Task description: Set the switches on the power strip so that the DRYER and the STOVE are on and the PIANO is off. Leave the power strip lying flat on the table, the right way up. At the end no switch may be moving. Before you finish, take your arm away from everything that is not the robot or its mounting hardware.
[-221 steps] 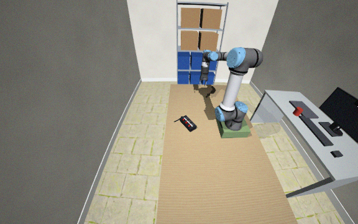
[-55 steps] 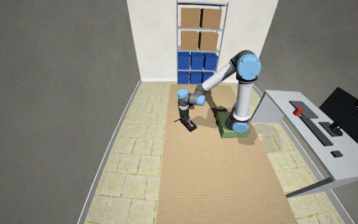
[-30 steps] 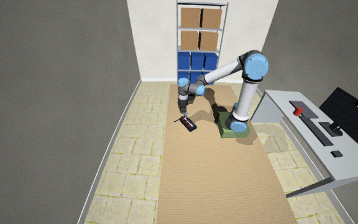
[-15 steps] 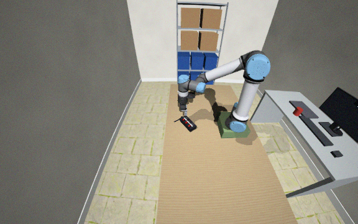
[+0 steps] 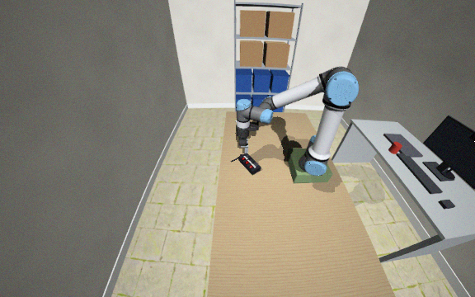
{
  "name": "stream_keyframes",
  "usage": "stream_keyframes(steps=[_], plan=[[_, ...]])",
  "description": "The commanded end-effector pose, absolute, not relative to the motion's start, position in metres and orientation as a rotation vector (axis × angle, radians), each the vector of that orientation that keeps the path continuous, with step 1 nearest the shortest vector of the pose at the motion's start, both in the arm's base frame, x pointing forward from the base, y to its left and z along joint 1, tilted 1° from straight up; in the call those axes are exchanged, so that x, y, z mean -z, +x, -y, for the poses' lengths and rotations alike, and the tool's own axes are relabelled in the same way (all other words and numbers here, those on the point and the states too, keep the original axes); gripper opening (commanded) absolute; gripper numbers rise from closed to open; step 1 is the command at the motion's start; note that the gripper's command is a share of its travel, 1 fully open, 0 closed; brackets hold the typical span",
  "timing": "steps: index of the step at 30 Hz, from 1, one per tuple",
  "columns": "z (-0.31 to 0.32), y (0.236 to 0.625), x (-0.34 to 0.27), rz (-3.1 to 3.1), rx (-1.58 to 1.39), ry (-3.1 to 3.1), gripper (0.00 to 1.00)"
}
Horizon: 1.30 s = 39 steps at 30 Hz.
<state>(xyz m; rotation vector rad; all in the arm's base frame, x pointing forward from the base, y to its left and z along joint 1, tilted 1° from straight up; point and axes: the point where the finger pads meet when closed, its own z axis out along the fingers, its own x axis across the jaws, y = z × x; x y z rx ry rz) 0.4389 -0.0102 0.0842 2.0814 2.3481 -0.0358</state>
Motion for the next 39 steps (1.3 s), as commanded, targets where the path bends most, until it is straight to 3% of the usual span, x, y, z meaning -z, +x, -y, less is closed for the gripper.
stream_keyframes(steps=[1, 24, 35, 36, 39], plan=[[0.01, 0.438, -0.081, -2.293, 0.035, 2.139, 1.0], [0.012, 0.423, -0.025, -1.246, 0.028, 2.869, 1.0], [0.012, 0.422, -0.019, -1.119, 0.027, 2.92, 1.0], [0.012, 0.422, -0.019, -1.119, 0.027, 2.92, 0.0], [0.012, 0.422, -0.019, -1.119, 0.027, 2.92, 0.0]])
